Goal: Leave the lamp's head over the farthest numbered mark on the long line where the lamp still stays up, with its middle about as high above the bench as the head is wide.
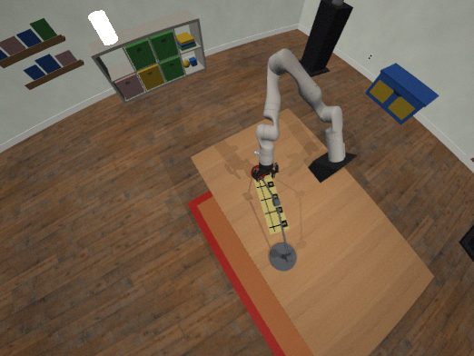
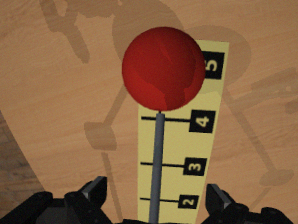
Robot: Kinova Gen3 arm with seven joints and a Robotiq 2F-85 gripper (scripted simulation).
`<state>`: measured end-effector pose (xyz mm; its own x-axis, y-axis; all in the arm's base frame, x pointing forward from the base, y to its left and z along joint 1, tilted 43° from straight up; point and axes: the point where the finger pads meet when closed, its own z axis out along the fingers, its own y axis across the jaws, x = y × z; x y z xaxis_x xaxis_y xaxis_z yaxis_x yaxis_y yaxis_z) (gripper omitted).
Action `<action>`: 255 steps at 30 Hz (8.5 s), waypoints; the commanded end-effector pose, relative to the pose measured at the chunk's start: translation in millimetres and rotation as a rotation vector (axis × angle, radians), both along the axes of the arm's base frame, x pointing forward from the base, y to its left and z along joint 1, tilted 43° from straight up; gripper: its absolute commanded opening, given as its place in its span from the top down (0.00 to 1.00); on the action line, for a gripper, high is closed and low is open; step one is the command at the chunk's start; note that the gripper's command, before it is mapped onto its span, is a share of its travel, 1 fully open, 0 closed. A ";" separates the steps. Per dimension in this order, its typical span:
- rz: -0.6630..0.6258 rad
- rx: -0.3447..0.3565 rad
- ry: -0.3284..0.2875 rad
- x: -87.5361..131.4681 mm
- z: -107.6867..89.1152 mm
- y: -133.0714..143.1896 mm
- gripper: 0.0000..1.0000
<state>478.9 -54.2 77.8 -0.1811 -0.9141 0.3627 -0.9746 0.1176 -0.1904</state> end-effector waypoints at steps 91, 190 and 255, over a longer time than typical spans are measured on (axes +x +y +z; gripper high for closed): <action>-0.003 -0.003 0.020 -21.8 122.6 64.2 0.00; -0.033 0.009 -0.005 43.5 20.4 296.6 0.00; -0.078 -0.350 0.033 42.1 -34.6 269.7 0.00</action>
